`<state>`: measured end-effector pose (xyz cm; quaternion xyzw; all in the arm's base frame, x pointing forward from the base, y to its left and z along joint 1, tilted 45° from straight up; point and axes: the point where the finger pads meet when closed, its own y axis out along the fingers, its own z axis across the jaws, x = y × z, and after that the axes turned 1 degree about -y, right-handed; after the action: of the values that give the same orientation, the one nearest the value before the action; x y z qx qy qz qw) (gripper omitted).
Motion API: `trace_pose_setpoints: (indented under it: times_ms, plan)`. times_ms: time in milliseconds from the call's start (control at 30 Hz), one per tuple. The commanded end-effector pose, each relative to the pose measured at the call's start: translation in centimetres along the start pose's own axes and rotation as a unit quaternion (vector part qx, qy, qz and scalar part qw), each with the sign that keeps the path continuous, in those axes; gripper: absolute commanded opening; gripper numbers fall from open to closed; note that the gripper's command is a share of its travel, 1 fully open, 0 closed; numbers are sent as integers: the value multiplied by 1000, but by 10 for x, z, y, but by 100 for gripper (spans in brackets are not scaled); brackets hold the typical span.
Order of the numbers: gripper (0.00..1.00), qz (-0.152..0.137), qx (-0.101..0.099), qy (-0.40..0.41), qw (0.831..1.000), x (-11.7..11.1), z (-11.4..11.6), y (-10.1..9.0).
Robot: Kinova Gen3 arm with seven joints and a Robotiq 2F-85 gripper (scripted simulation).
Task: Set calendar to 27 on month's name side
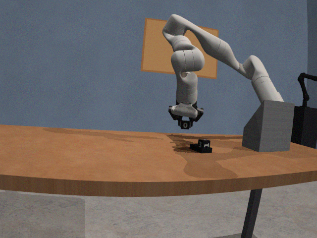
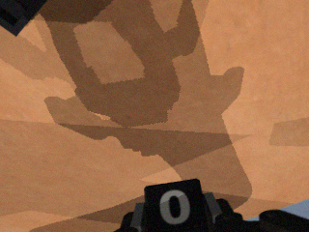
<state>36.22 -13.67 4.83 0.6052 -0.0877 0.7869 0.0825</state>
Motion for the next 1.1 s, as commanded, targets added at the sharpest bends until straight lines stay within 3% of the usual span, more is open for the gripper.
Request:
trace_pose_setpoints:
  times_ms: [0,567,667,800,867,1067]
  plan:
    - [28,4,3,5,1000,7,3,-8]
    - [28,8,3,5,1000,10,3,-11]
    - [28,26,3,4,1000,10,4,-10]
    - [28,70,3,4,998,11,4,-10]
    - [28,70,3,4,998,11,4,-10]
    - [28,127,6,4,992,12,3,-11]
